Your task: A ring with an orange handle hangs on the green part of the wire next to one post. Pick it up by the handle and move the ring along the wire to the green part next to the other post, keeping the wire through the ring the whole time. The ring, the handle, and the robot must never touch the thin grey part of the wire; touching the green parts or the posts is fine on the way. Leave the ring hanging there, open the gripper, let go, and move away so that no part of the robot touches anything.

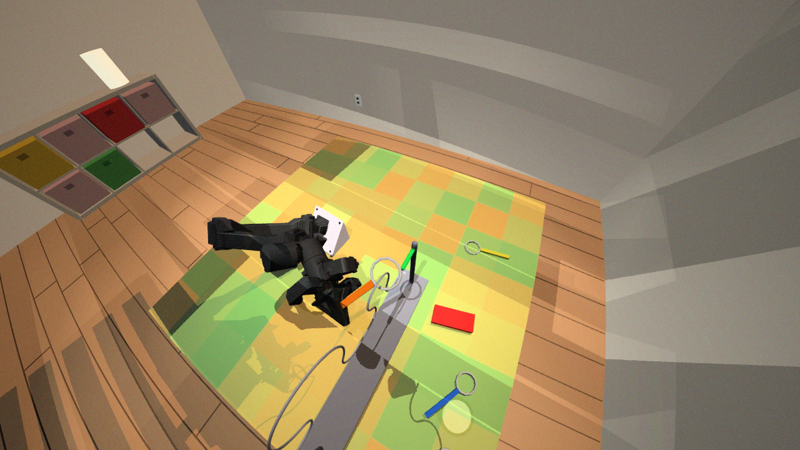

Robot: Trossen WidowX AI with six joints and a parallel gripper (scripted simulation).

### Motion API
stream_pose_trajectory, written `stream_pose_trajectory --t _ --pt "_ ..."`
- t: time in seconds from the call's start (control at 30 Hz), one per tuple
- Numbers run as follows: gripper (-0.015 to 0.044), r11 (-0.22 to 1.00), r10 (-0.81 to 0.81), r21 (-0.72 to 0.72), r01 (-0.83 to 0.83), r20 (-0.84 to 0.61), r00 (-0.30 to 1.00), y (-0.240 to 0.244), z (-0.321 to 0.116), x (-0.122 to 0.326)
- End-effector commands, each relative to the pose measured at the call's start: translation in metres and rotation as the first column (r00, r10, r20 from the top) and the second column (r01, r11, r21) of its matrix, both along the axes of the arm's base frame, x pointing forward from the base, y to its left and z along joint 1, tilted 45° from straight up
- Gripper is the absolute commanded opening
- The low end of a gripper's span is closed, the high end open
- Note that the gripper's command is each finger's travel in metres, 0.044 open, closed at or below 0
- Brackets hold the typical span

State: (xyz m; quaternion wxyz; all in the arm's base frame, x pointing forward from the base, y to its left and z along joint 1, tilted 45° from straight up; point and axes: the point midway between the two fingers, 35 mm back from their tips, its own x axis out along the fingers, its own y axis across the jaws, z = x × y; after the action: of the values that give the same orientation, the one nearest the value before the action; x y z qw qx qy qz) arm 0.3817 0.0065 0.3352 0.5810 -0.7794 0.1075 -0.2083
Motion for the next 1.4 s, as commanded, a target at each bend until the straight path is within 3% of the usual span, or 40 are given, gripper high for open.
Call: stream_pose_trajectory --t 0.0,0.4,0.83,1.37 --pt "-0.015 0.997 0.004 -0.079 -0.005 -0.006 1.0 0.002 0.002 0.001" --pt "-0.015 0.939 0.019 -0.343 -0.018 -0.001 1.0 0.01 0.019 0.002" --pt "-0.015 0.787 0.036 -0.617 -0.028 0.0 0.999 0.026 0.036 0.002" --pt "-0.015 0.582 0.05 -0.813 -0.031 -0.002 0.999 0.038 0.045 0.002"
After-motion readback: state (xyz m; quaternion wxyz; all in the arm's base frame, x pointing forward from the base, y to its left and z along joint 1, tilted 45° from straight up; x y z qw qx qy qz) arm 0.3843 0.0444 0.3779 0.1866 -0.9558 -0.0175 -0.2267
